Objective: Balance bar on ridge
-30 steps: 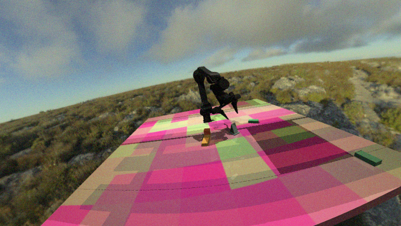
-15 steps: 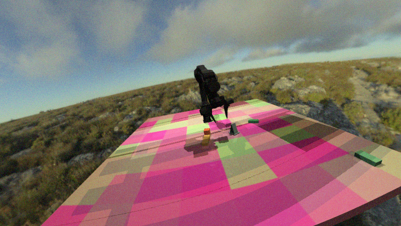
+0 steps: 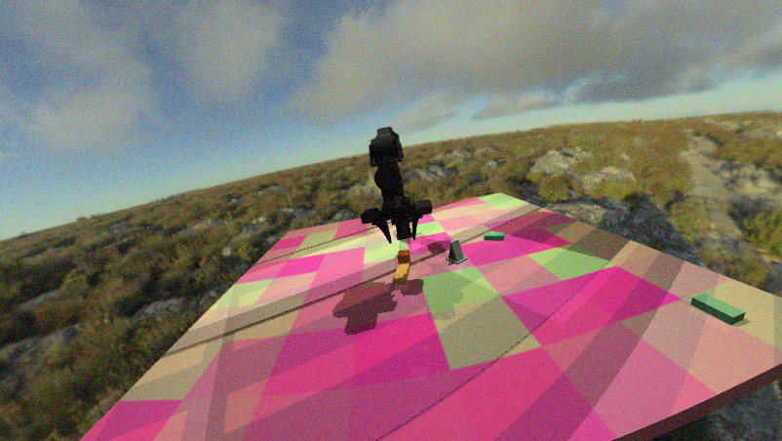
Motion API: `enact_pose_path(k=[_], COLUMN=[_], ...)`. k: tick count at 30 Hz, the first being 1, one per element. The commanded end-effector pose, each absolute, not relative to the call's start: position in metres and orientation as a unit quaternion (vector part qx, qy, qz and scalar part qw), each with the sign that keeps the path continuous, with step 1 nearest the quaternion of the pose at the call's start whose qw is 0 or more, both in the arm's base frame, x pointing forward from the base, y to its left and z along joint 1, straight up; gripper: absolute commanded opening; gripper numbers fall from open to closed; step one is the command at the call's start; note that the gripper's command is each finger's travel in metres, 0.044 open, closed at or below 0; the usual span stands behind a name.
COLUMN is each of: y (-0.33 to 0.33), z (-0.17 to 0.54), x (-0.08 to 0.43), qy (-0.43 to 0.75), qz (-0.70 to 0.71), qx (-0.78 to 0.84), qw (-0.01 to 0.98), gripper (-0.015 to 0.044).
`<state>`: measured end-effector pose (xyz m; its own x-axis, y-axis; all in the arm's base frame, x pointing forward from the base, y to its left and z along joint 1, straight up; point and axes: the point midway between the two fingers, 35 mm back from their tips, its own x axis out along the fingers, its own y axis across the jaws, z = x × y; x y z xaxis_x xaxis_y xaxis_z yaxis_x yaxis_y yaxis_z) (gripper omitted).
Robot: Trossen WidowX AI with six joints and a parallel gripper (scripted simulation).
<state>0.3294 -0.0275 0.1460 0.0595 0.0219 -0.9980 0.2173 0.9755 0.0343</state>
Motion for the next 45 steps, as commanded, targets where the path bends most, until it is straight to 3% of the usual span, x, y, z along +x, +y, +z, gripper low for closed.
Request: enact_pose_path(k=[1, 15, 45], y=[-0.043, -0.043, -0.043], z=[0.148, 0.077, 0.05], x=[0.331, 0.333, 0.334], qy=[0.69, 0.69, 0.69], qz=[-0.085, -0.085, -0.085], qx=[0.084, 0.084, 0.084], qw=[0.714, 0.714, 0.714], gripper=[0.0315, 0.0315, 0.0315])
